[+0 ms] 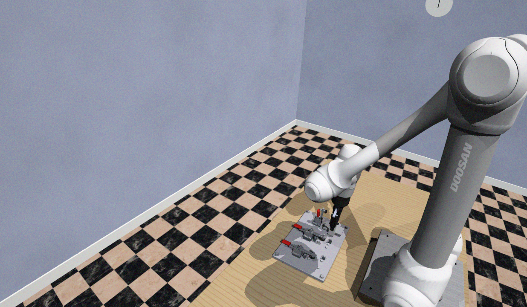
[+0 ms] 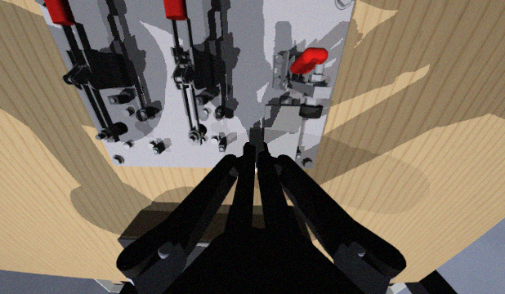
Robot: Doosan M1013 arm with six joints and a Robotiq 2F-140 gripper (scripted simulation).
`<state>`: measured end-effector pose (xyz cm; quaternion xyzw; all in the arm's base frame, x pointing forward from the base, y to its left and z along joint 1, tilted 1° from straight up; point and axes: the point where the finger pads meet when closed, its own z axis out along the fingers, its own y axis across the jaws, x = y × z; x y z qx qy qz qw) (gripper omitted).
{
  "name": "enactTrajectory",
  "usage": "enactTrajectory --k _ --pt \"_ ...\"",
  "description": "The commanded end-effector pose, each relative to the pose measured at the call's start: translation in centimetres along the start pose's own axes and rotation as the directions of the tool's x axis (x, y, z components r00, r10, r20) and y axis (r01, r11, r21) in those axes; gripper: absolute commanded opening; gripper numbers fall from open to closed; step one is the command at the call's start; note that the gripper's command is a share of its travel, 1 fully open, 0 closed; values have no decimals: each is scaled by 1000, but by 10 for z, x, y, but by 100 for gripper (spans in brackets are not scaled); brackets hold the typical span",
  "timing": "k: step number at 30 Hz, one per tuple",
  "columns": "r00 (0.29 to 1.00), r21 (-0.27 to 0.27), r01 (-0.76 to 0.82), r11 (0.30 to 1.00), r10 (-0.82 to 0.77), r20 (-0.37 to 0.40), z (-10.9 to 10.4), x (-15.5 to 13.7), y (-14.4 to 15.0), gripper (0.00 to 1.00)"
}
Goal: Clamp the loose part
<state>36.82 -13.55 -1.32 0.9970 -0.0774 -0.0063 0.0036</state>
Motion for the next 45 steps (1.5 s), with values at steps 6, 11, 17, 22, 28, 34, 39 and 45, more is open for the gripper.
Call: enactTrajectory --k 6,11,17,22,28,34,39,45 --pt "1000 1 -1 1000 1 -2 1 0 1 10" --pt "1000 1 -1 1000 1 -2 1 0 3 10" --pt "1000 1 -1 1000 1 -2 1 0 3 10" --pt "1000 1 -1 1000 1 -2 1 0 3 10" --pt "1000 1 -1 1000 1 -2 1 0 4 10" --pt "1000 1 -1 1000 1 -2 1 0 7 10" --pt "1000 1 -1 1000 1 -2 1 0 7 10" --pt "1000 1 -1 1000 1 -2 1 0 7 10"
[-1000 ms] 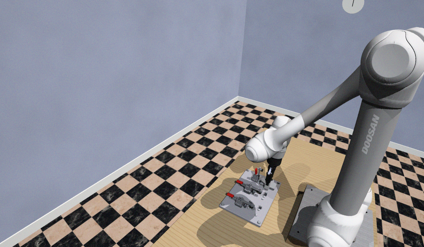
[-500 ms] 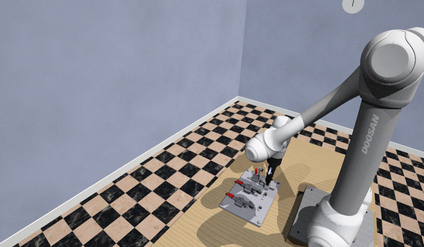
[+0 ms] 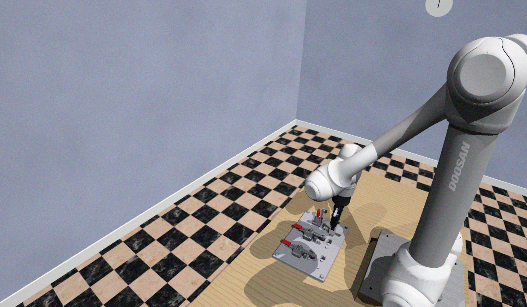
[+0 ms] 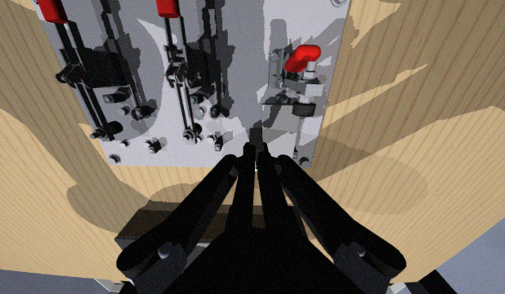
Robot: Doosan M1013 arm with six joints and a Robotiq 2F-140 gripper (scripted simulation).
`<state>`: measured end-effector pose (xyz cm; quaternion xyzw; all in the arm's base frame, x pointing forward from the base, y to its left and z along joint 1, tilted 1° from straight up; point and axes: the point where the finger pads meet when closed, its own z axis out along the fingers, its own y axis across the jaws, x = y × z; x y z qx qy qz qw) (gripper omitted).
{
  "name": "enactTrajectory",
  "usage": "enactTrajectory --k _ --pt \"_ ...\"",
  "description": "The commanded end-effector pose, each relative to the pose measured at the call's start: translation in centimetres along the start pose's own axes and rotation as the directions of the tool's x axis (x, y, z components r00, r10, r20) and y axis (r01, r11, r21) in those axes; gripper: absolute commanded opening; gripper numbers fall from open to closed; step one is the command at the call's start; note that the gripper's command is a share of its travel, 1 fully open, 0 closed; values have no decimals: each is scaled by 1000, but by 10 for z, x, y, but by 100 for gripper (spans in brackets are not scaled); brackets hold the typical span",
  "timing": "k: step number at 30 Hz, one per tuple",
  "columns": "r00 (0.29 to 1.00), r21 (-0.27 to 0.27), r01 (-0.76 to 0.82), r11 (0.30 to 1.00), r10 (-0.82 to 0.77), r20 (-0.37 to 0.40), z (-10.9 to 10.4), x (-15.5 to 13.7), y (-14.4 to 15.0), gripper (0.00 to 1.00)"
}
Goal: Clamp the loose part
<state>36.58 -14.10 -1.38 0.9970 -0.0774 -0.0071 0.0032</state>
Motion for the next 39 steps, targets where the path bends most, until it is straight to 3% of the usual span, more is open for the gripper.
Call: enactTrajectory --k 1,21,32,39 --pt "1000 0 -1 1000 1 -4 1 1 1 10" --pt "1000 0 -1 1000 1 -4 -1 1 -19 10" --pt "1000 0 -1 1000 1 -4 -36 1 -19 10" --pt "1000 0 -1 1000 1 -4 -39 1 -19 10"
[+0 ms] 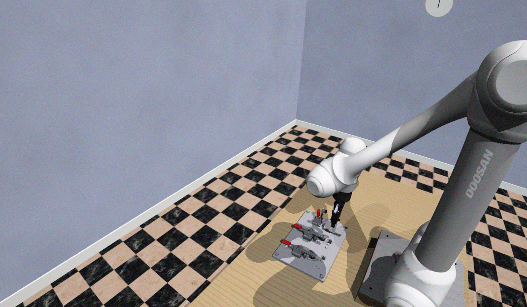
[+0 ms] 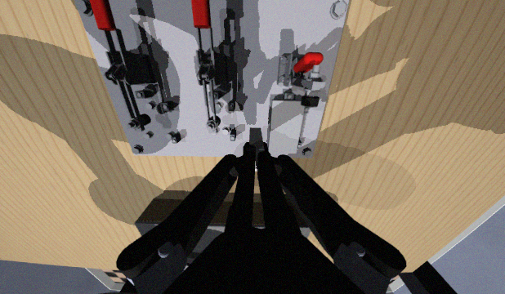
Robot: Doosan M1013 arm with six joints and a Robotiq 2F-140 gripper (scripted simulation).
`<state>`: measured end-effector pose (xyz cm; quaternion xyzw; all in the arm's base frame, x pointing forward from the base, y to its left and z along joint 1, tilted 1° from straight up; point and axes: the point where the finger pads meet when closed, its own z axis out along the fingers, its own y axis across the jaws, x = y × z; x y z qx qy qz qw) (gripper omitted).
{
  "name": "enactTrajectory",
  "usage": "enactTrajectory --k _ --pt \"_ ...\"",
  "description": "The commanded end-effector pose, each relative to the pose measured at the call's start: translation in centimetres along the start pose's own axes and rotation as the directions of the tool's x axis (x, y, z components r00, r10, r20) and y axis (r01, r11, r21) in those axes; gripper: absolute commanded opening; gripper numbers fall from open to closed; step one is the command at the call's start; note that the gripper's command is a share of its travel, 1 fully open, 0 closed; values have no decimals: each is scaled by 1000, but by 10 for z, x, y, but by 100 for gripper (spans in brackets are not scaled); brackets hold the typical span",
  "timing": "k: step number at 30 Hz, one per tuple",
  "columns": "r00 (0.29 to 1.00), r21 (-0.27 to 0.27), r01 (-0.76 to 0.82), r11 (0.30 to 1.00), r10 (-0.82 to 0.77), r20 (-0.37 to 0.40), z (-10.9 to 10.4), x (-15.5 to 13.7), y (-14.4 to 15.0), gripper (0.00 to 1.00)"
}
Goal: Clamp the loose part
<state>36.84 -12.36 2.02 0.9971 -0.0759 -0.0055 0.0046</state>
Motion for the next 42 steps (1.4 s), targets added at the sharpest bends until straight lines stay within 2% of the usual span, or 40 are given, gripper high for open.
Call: enactTrajectory --k 1,13,14,18,22,28,30,34,37,42 --pt "1000 3 -4 1000 4 0 -5 2 -2 10" --pt "1000 3 -4 1000 4 0 -5 2 -2 10" --pt "1000 3 -4 1000 4 0 -5 2 -2 35" --pt "1000 3 -4 1000 4 0 -12 2 -2 35" --pt "1000 3 -4 1000 4 0 -34 2 -1 35" --pt "1000 3 -4 1000 4 0 -89 2 -1 35" --pt "1000 3 -4 1000 4 0 -89 2 -1 35" --pt "1000 3 -4 1000 4 0 -118 2 -1 35" --pt "1000 3 -4 1000 4 0 -126 2 -1 35" --pt "1000 3 -4 1000 4 0 -127 2 -1 35"
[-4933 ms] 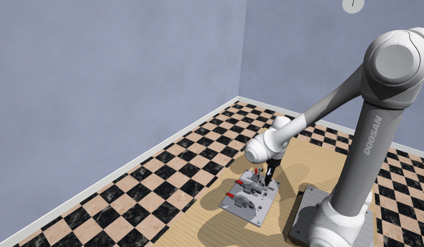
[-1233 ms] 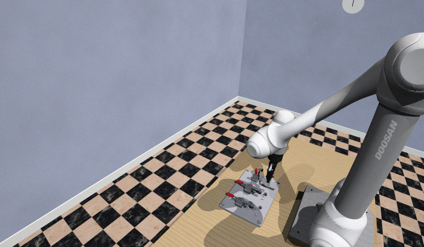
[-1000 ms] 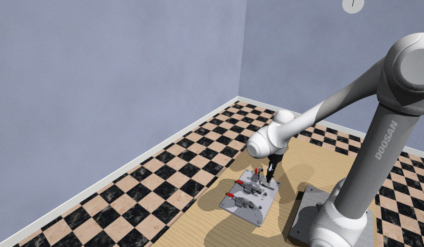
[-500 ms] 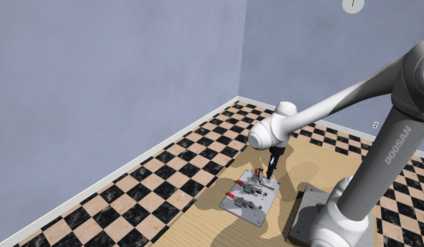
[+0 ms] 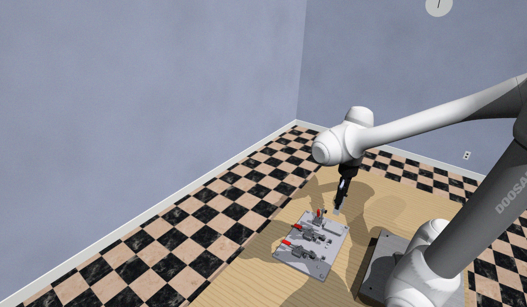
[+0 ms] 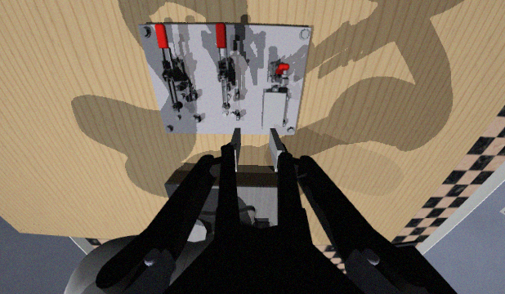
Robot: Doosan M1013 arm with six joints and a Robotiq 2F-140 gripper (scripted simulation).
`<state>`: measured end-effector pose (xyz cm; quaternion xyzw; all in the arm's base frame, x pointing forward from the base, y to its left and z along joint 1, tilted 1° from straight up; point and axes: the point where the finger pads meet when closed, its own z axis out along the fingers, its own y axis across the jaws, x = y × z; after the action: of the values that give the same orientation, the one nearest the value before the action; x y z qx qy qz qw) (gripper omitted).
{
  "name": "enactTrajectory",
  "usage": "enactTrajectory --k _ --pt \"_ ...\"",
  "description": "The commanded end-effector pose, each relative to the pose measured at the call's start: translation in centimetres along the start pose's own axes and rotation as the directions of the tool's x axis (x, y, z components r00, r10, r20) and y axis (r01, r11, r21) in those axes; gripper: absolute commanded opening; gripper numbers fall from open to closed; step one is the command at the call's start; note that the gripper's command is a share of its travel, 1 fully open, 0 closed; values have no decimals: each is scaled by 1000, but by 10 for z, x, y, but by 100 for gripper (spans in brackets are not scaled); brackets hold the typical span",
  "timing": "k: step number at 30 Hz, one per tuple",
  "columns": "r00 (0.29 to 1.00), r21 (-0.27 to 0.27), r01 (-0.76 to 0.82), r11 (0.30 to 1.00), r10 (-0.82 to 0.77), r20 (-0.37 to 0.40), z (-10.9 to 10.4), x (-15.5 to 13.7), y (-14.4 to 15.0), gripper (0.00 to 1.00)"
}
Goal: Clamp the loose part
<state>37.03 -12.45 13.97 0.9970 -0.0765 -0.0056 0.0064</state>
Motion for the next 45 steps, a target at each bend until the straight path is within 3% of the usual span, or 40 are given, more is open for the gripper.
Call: enactTrajectory --k 1,9,30,45 --pt "1000 7 -3 1000 3 0 -7 2 -2 35" --pt "1000 7 -3 1000 3 0 -7 13 4 35" --pt "1000 7 -3 1000 3 0 -7 87 46 35" --pt "1000 7 -3 1000 3 0 -5 92 49 35"
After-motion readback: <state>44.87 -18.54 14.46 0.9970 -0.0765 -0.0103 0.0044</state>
